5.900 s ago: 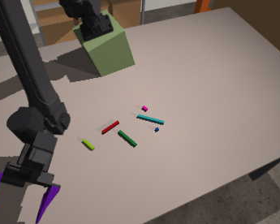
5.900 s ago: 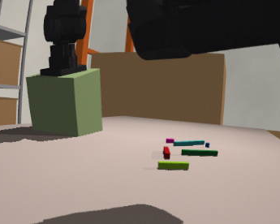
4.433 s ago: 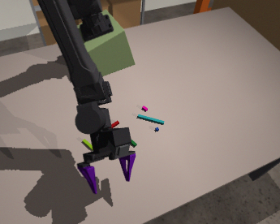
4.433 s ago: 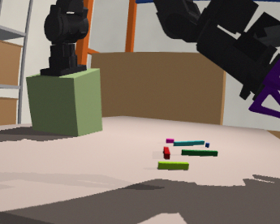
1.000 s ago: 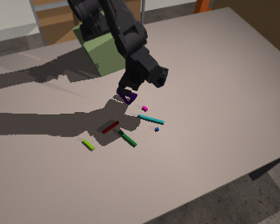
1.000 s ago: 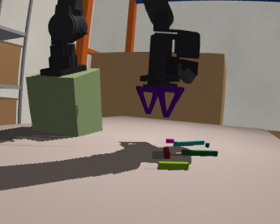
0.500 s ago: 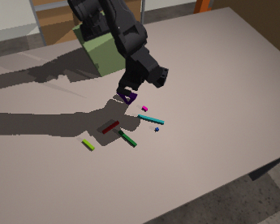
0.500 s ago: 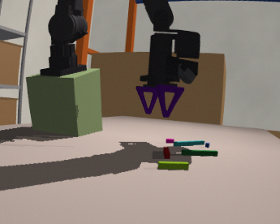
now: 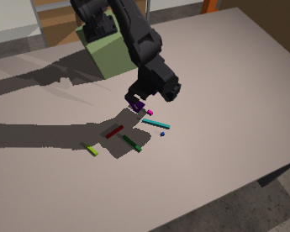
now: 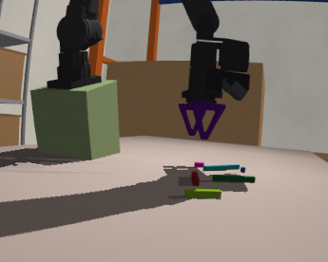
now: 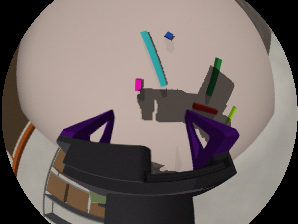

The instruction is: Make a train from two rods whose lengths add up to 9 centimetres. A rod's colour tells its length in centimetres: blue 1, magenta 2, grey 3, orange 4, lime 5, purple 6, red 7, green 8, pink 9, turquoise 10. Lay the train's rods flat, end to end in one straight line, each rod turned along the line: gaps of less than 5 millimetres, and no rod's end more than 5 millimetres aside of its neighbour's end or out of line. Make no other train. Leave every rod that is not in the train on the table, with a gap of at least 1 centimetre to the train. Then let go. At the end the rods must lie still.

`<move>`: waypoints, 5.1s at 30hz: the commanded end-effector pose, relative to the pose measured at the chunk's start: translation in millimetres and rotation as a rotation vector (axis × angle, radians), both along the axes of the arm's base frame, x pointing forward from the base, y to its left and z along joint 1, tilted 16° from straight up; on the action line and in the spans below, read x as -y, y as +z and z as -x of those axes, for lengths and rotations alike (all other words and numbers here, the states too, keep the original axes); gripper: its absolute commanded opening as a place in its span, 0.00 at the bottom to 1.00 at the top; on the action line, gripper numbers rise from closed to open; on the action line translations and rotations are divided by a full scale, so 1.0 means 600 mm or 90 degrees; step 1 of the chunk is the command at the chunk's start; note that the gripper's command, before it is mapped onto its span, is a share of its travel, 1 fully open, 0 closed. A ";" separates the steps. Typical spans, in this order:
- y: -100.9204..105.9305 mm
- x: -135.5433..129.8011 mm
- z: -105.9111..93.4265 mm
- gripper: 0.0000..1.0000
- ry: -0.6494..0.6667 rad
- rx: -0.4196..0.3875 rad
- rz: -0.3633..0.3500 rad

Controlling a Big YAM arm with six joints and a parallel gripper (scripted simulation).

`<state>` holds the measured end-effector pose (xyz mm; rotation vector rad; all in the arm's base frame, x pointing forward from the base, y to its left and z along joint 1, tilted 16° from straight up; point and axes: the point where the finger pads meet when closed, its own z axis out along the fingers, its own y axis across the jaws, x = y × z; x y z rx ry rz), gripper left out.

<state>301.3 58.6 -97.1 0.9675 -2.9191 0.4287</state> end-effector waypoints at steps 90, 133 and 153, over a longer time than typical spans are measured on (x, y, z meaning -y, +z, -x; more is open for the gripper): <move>0.011 -0.078 -0.112 1.00 -0.319 0.119 -0.038; 0.030 0.014 -0.106 1.00 -0.577 0.186 -0.051; 0.044 0.066 -0.109 1.00 -0.768 0.240 -0.065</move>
